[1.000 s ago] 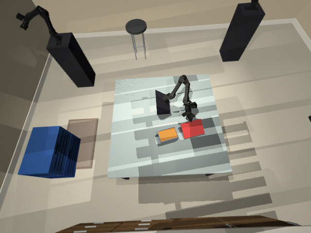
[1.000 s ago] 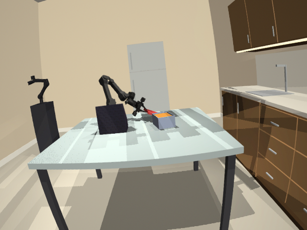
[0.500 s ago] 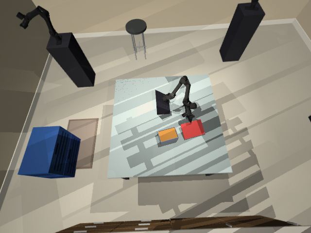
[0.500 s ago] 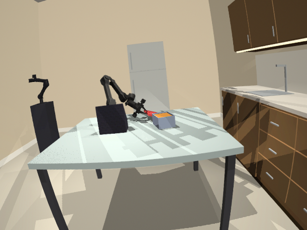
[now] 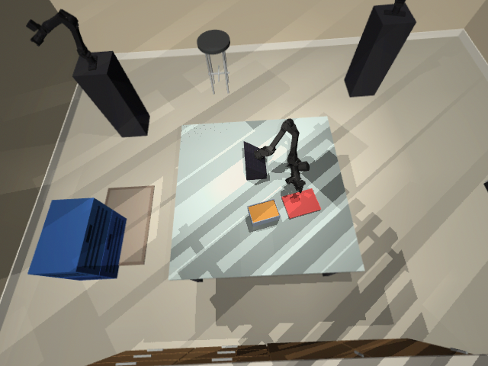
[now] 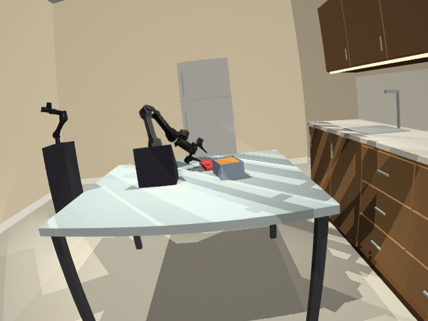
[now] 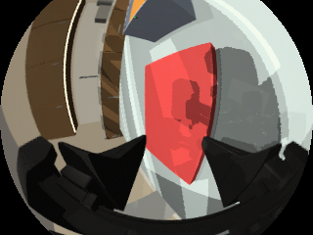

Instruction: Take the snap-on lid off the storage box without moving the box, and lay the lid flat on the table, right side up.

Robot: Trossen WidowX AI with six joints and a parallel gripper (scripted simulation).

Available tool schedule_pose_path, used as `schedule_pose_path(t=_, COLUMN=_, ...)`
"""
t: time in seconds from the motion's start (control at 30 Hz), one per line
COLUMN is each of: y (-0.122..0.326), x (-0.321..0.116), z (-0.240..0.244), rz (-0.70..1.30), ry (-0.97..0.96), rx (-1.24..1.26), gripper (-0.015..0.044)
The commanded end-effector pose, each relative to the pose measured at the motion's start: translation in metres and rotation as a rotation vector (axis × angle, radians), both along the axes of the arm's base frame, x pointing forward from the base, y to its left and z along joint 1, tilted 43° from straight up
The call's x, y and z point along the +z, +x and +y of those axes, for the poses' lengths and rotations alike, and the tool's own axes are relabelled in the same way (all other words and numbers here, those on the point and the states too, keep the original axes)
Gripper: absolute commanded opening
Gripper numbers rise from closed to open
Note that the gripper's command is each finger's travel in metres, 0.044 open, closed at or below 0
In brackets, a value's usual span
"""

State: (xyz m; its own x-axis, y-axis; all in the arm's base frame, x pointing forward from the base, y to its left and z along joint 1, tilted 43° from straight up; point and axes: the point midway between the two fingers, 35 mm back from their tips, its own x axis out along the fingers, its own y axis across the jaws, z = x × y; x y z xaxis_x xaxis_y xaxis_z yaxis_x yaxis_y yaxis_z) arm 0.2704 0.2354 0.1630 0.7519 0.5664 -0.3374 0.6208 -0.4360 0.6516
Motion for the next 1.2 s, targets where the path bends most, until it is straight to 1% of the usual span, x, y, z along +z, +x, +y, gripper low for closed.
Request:
schedule_pose_path(t=0.0, y=-0.007, x=-0.003, z=-0.002, rz=0.000, ry=0.000, rx=0.001, gripper=0.0406)
schedule_pose_path(t=0.03, y=-0.009, x=-0.003, z=-0.002, rz=0.001, ry=0.000, rx=0.001, gripper=0.0432)
schedule_pose_path(t=0.07, y=-0.011, x=-0.003, z=-0.003, rz=0.001, ry=0.000, rx=0.001, gripper=0.0440)
schedule_pose_path(t=1.0, y=-0.066, x=-0.013, z=-0.011, rz=0.005, ry=0.001, rx=0.001, gripper=0.0440)
schedule_pose_path(t=1.17, y=-0.064, x=-0.005, z=-0.013, rz=0.005, ry=0.001, rx=0.001, gripper=0.0440)
